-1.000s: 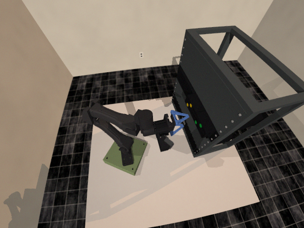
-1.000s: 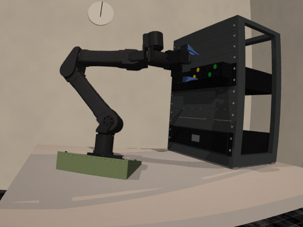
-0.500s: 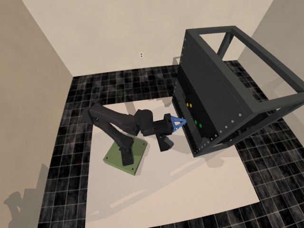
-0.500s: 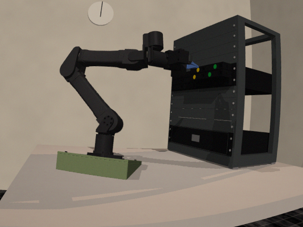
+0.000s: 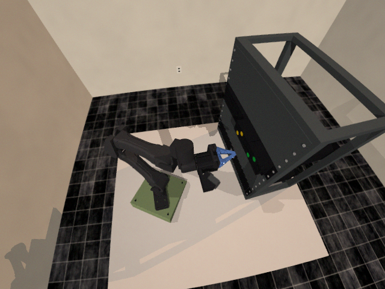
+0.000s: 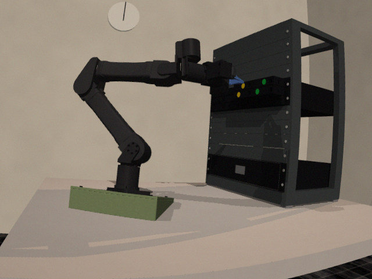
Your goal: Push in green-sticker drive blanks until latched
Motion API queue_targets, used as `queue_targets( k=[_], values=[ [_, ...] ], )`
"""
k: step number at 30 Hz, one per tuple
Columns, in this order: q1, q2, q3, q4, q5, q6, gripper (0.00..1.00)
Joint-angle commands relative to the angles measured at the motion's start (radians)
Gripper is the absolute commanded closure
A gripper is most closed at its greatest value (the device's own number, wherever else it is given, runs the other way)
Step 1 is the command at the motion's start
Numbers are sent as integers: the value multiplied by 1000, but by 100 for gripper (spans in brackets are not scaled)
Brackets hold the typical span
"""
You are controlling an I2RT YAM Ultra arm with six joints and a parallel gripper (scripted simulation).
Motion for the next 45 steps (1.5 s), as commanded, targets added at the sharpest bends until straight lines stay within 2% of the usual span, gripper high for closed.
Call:
queue_targets(
  k=[1, 5, 7, 16, 21, 23, 26, 33, 39, 45],
  values=[
    [-15, 3, 17, 23, -3, 0, 100],
    [-15, 3, 14, 24, -5, 0, 100],
    [-28, 3, -22, 31, -19, 6, 100],
    [-217, 31, -122, 158, -199, 34, 100],
    [-225, 14, -97, 177, -213, 38, 100],
    [-198, 44, -87, 188, -207, 42, 100],
    [-145, 84, -71, 206, -144, 23, 100],
    [9, 239, 7, 264, 5, -3, 100],
    [25, 263, 22, 274, 25, -7, 100],
    [25, 253, 23, 276, 27, -8, 100]
  ],
)
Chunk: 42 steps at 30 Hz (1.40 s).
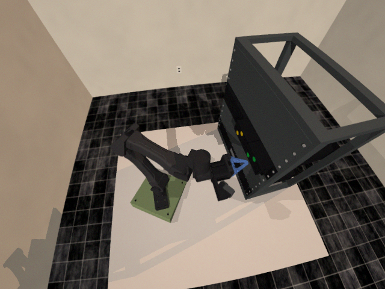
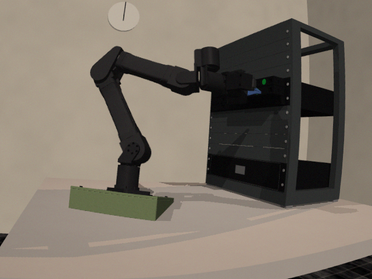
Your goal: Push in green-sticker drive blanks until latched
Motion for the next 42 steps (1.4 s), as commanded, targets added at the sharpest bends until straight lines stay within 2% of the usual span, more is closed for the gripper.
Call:
queue_targets(
  k=[1, 20, 28, 42],
  values=[
    [10, -2, 38, 27, 19, -16, 100],
    [10, -2, 39, 27, 20, -16, 100],
    [16, -10, 62, -22, 24, -16, 100],
    [14, -8, 66, -25, 25, -17, 100]
  ],
)
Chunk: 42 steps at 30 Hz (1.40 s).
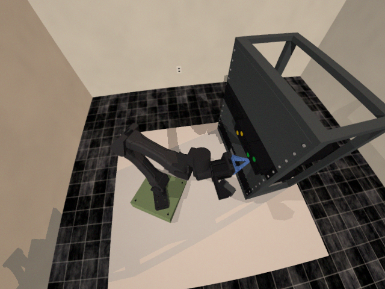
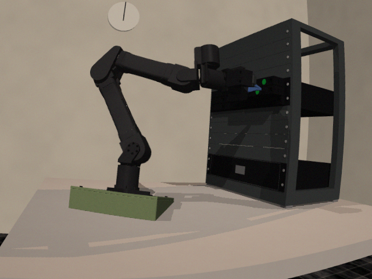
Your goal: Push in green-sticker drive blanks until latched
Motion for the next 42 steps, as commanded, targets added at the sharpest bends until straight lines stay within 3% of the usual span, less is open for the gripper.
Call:
queue_targets(
  k=[1, 10, 34, 42],
  values=[
    [8, -8, 36, -12, 11, -14, 100],
    [37, 50, 44, 39, 37, -18, 100],
    [38, 44, 44, 39, 38, -18, 100],
    [55, 81, 90, 23, 55, -20, 100]
  ],
)
